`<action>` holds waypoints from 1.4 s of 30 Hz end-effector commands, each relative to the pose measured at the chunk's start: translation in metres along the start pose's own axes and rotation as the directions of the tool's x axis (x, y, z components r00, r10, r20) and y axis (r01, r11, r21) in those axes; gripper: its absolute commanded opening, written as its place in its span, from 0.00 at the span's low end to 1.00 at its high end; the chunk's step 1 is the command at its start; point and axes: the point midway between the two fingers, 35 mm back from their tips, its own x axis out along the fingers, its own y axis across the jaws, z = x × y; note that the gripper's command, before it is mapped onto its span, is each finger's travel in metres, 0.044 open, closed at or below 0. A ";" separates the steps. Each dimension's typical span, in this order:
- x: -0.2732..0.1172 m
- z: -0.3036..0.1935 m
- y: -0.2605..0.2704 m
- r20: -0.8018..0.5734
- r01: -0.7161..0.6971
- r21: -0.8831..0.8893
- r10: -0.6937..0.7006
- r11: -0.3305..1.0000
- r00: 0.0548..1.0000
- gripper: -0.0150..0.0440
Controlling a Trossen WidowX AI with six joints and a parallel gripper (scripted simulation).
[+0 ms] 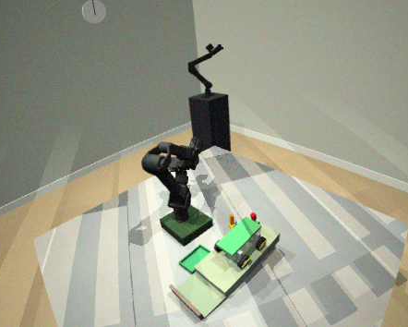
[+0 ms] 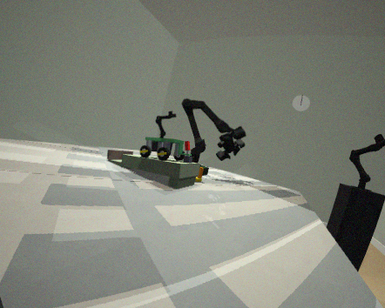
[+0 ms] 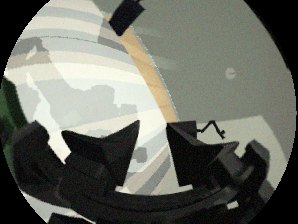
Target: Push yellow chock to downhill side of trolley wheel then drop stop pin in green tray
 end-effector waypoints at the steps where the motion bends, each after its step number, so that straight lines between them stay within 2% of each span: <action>1: -0.009 -0.020 -0.002 -0.084 0.016 0.241 0.005 0.970 0.996 0.58; 6: -0.021 -0.042 -0.003 -0.171 0.078 0.528 0.016 0.846 0.985 0.58; 12: -0.039 -0.067 -0.001 -0.269 0.197 0.787 0.039 0.584 0.962 0.58; 17: -0.055 -0.085 0.003 -0.344 0.310 0.902 0.066 0.300 0.937 0.58; 21: -0.069 -0.099 0.007 -0.398 0.395 0.917 0.092 0.050 0.913 0.58; 27: -0.092 -0.117 0.015 -0.470 0.488 0.811 0.137 -0.323 0.872 0.58; 33: -0.116 -0.133 0.026 -0.529 0.512 0.569 0.190 -0.643 0.827 0.58; 38: -0.136 -0.143 0.036 -0.567 0.465 0.297 0.238 -0.834 0.789 0.58; 42: -0.152 -0.149 0.045 -0.590 0.384 0.057 0.279 -0.922 0.758 0.58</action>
